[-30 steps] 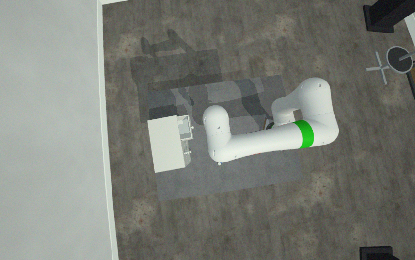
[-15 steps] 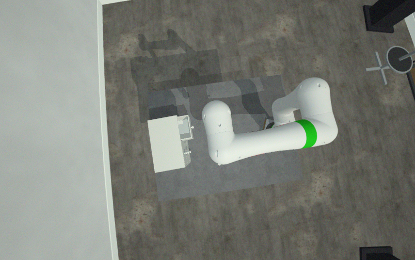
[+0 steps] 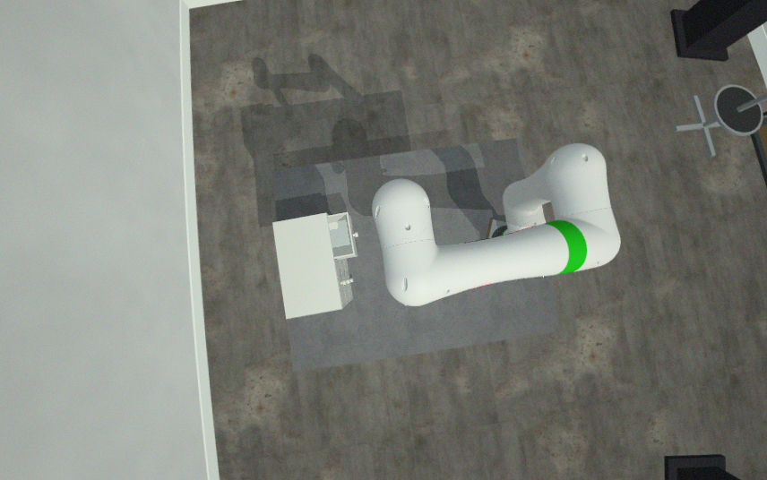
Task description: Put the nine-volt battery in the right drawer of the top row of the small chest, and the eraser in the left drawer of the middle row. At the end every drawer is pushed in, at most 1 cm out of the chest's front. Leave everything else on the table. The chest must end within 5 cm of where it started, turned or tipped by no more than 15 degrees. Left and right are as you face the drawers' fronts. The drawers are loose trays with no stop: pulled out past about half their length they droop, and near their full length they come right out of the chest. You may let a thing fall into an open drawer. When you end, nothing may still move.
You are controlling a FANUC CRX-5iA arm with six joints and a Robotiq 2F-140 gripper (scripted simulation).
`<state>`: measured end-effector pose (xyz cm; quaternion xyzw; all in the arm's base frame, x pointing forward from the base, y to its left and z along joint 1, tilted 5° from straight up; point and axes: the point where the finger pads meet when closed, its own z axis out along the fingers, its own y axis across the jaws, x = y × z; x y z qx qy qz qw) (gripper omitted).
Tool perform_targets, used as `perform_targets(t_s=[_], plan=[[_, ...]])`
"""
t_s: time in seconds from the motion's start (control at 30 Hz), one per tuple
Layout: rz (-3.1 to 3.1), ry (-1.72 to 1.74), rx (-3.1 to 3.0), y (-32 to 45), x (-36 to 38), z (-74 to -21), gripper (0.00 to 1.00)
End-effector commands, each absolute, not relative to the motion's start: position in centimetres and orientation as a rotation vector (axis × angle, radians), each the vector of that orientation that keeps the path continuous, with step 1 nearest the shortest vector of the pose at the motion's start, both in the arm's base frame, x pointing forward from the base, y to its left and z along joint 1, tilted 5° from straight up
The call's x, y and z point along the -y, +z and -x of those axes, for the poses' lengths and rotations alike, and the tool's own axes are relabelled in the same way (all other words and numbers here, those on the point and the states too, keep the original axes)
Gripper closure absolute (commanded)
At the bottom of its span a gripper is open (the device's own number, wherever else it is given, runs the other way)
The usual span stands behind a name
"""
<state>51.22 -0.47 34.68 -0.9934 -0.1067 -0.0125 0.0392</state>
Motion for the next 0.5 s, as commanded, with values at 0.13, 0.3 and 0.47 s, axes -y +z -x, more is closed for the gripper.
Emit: perform_targets(t_s=[0.13, 0.3, 0.47], plan=[[3.045, -0.039, 0.327, 35.31, 0.52, -51.22, 0.86], [3.045, -0.039, 0.327, 35.67, 0.55, -51.22, 0.86], [3.045, -0.039, 0.327, 35.80, 0.56, -51.21, 0.86]])
